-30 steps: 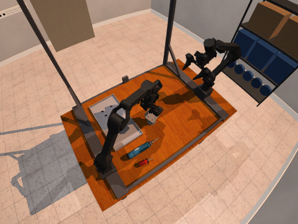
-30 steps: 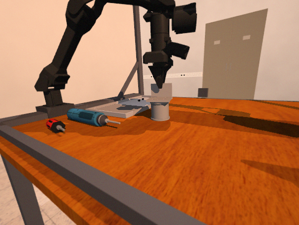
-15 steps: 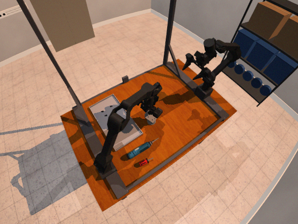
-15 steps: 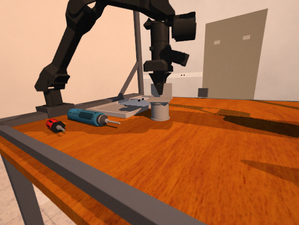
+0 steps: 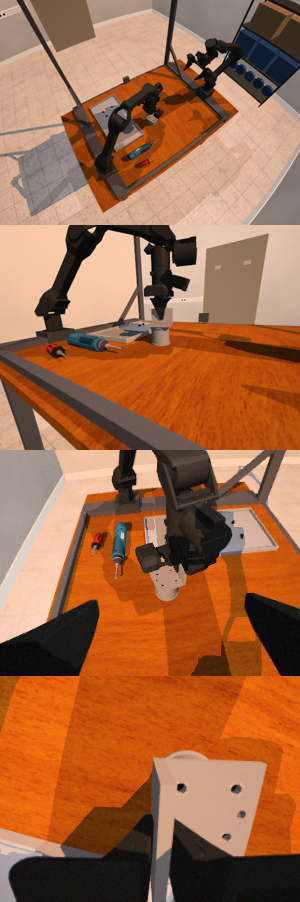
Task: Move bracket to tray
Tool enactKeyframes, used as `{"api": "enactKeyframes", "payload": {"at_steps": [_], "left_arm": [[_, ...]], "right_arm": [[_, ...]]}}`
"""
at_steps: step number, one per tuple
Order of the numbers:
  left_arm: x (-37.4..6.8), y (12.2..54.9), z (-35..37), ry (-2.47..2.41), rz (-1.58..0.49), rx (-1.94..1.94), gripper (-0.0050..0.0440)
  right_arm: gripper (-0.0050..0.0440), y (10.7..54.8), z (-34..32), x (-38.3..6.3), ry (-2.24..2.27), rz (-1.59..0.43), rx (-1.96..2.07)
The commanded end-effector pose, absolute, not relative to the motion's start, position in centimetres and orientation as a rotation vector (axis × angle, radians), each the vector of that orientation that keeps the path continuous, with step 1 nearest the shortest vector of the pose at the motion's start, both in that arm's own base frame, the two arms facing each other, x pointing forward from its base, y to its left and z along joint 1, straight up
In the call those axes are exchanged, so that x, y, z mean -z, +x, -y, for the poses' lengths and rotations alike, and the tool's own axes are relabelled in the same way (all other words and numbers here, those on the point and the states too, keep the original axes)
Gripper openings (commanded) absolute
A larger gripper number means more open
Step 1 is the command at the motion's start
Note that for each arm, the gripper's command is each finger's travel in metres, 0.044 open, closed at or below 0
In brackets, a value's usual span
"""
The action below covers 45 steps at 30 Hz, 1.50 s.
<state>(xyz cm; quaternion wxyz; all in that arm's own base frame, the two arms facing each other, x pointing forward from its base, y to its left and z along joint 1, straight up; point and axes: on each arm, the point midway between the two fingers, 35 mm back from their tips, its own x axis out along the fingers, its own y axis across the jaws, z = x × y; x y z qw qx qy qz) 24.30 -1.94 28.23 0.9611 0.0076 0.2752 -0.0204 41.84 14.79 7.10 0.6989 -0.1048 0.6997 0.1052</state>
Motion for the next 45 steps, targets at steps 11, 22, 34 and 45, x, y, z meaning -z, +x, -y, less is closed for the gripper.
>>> {"api": "enactKeyframes", "payload": {"at_steps": [11,22,34,45], "left_arm": [[-28.7,24.3,1.9,0.011,-0.544,0.042,0.044],[-28.7,24.3,1.9,0.011,-0.544,0.042,0.044],[-28.7,24.3,1.9,0.011,-0.544,0.042,0.044],[-28.7,24.3,1.9,0.011,-0.544,0.042,0.044]], "right_arm": [[-0.0003,42.1,-14.9,-8.3,-0.227,-1.527,-0.237],[-0.0043,42.6,-15.0,-9.5,-0.228,-1.531,-0.236],[-0.005,42.3,-15.0,-12.3,-0.223,-1.501,-0.24],[-0.005,42.0,-14.8,-11.3,-0.227,-1.527,-0.237]]}}
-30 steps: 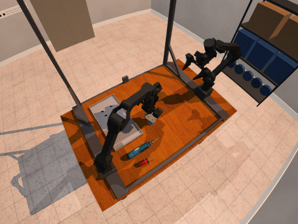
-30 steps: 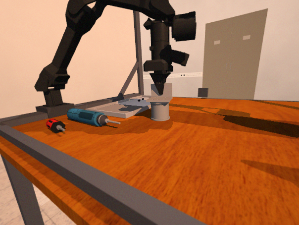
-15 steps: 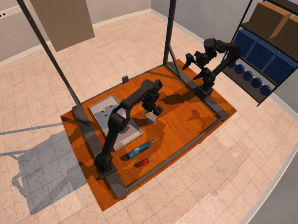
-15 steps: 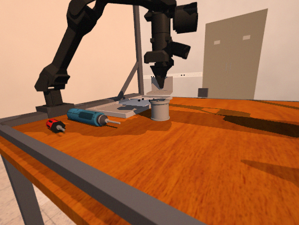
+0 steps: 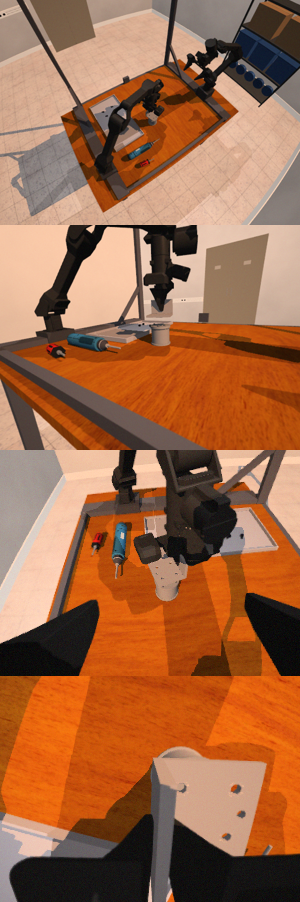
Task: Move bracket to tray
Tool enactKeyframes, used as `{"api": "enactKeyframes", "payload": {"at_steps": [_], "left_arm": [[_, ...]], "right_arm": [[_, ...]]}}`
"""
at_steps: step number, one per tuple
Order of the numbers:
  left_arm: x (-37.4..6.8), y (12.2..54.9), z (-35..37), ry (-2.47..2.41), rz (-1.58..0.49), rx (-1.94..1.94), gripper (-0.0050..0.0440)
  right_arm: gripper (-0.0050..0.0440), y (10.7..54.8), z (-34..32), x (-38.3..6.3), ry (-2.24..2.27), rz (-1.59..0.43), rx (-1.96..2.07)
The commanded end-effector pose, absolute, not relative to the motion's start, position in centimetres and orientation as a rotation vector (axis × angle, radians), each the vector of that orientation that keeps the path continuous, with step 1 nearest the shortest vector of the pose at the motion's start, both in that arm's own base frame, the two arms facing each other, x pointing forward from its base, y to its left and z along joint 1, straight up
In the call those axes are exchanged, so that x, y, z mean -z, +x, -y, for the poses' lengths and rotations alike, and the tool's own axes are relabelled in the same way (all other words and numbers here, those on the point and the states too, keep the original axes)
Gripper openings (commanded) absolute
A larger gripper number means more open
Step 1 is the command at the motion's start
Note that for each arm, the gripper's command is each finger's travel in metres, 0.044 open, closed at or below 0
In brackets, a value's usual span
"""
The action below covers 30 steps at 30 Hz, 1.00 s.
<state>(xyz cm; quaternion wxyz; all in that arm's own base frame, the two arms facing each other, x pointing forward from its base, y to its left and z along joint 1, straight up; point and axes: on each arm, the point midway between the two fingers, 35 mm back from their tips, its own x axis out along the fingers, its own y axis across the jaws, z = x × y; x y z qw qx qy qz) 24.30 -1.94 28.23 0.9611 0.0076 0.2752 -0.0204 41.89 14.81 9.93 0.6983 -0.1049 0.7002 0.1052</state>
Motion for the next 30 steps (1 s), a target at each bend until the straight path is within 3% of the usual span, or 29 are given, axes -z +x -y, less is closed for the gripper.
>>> {"api": "enactKeyframes", "payload": {"at_steps": [1,18,30], "left_arm": [[-28.7,24.3,1.9,0.011,-0.544,0.042,0.044],[-29.1,25.3,2.4,0.012,-0.534,0.057,0.044],[-25.6,37.7,8.4,0.05,-0.523,0.186,0.044]], "right_arm": [[-0.005,42.0,-14.8,-11.3,-0.227,-1.527,-0.237],[-0.005,40.1,-17.2,-12.7,-0.204,-1.513,-0.242],[-0.005,28.2,-26.5,-9.5,-0.184,-1.519,-0.25]]}}
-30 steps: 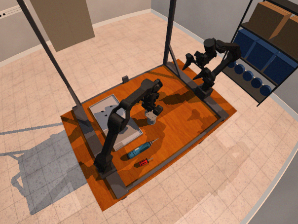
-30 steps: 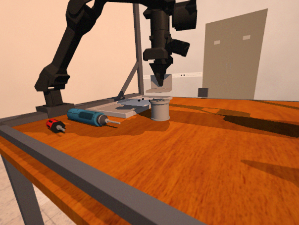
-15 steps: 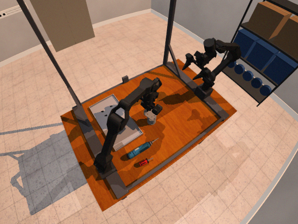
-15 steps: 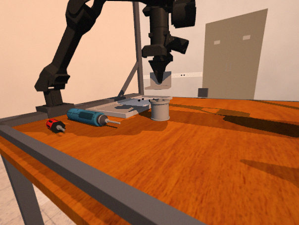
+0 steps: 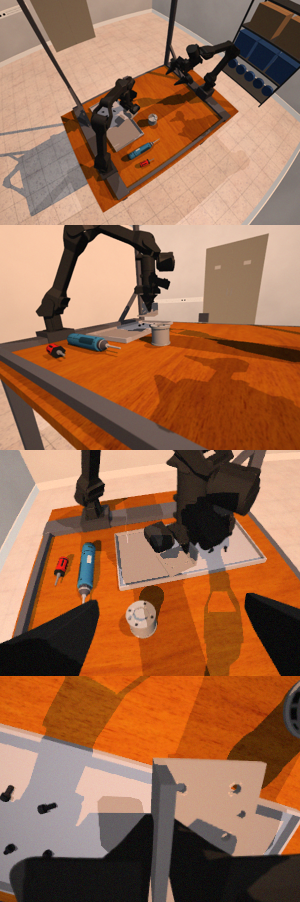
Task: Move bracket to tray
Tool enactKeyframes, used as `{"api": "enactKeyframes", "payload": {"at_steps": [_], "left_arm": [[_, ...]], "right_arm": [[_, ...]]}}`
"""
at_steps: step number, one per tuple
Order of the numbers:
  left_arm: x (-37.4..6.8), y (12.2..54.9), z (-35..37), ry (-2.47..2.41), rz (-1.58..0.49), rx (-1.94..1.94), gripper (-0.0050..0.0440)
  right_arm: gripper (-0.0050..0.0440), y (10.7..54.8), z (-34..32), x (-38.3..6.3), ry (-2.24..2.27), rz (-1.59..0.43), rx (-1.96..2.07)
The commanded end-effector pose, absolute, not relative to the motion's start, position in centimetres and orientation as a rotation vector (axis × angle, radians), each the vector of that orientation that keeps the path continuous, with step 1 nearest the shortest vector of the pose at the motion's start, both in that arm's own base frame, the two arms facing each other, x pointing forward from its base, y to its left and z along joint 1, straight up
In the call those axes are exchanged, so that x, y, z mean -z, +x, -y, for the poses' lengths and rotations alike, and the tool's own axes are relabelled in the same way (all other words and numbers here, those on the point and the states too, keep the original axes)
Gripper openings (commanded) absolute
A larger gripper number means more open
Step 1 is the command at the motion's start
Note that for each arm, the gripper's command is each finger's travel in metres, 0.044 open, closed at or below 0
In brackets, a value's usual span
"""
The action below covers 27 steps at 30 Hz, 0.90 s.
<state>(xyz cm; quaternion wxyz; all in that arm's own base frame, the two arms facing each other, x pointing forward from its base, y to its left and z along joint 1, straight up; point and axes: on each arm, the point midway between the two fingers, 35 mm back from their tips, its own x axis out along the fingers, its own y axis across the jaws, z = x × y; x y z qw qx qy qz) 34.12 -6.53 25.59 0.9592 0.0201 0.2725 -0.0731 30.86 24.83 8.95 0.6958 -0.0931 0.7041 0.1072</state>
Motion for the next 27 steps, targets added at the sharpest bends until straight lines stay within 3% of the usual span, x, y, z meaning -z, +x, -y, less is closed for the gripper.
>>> {"api": "enactKeyframes", "payload": {"at_steps": [1,13,27], "left_arm": [[-25.1,38.6,8.9,0.053,-0.522,0.196,0.044],[-19.8,44.4,13.5,0.073,-0.516,0.272,0.044],[-18.9,44.6,13.6,0.072,-0.525,0.27,0.044]], "right_arm": [[-0.005,27.3,-26.9,-9.1,-0.187,-1.521,-0.25],[-0.005,21.0,-28.4,-6.5,-0.214,-1.531,-0.25],[-0.005,21.0,-28.5,-6.6,-0.062,-1.543,-0.104]]}}
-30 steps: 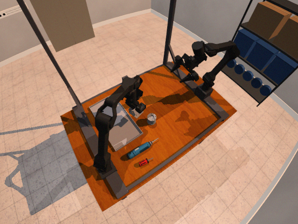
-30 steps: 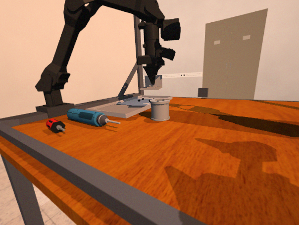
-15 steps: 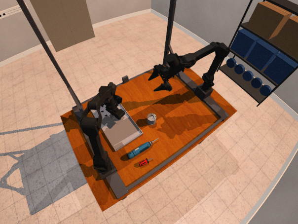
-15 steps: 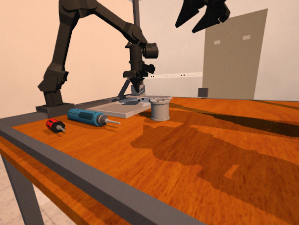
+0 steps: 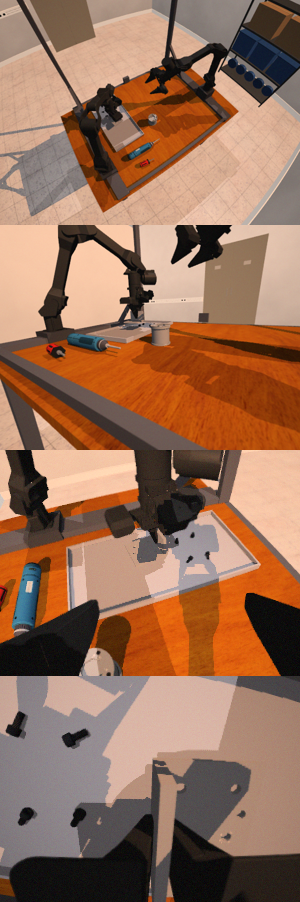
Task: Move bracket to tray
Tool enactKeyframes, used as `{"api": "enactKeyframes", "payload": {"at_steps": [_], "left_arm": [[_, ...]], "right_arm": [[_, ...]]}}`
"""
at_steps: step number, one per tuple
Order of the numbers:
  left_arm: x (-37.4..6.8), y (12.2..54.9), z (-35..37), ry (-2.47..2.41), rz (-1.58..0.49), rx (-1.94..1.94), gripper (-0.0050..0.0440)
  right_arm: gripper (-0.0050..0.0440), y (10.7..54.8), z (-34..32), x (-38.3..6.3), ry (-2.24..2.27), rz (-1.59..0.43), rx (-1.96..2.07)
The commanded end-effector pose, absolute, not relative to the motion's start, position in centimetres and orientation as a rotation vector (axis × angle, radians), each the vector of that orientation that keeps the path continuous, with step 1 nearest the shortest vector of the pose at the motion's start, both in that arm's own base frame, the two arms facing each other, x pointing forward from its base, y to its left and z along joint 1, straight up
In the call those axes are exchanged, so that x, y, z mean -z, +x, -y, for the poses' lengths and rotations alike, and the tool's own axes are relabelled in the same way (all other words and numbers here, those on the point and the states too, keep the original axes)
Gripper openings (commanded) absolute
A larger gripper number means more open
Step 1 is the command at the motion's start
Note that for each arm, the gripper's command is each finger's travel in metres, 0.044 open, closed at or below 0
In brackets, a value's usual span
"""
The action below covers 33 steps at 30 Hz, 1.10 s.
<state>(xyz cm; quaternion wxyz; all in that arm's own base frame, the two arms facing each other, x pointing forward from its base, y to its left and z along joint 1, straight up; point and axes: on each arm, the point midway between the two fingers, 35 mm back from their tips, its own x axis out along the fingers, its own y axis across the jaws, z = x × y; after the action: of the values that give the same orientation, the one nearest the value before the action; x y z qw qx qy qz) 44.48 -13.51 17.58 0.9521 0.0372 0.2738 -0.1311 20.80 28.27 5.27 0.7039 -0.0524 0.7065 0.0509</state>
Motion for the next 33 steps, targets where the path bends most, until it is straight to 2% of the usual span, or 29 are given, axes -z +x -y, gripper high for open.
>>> {"api": "enactKeyframes", "payload": {"at_steps": [1,6,14,33], "left_arm": [[-18.9,44.6,13.6,0.072,-0.525,0.27,0.044],[-18.9,44.6,13.6,0.072,-0.525,0.27,0.044],[-18.9,44.6,13.6,0.072,-0.525,0.27,0.044],[-18.9,44.6,13.6,0.072,-0.525,0.27,0.044]], "right_arm": [[-0.005,21.0,-28.5,-6.6,-0.054,-1.543,-0.096],[-0.005,20.8,-28.3,-4.9,-0.074,-1.566,-0.075],[-0.005,21.0,-28.6,-5.7,-0.062,-1.552,-0.093],[-0.005,20.8,-28.3,-3.1,-0.075,-1.567,-0.078]]}}
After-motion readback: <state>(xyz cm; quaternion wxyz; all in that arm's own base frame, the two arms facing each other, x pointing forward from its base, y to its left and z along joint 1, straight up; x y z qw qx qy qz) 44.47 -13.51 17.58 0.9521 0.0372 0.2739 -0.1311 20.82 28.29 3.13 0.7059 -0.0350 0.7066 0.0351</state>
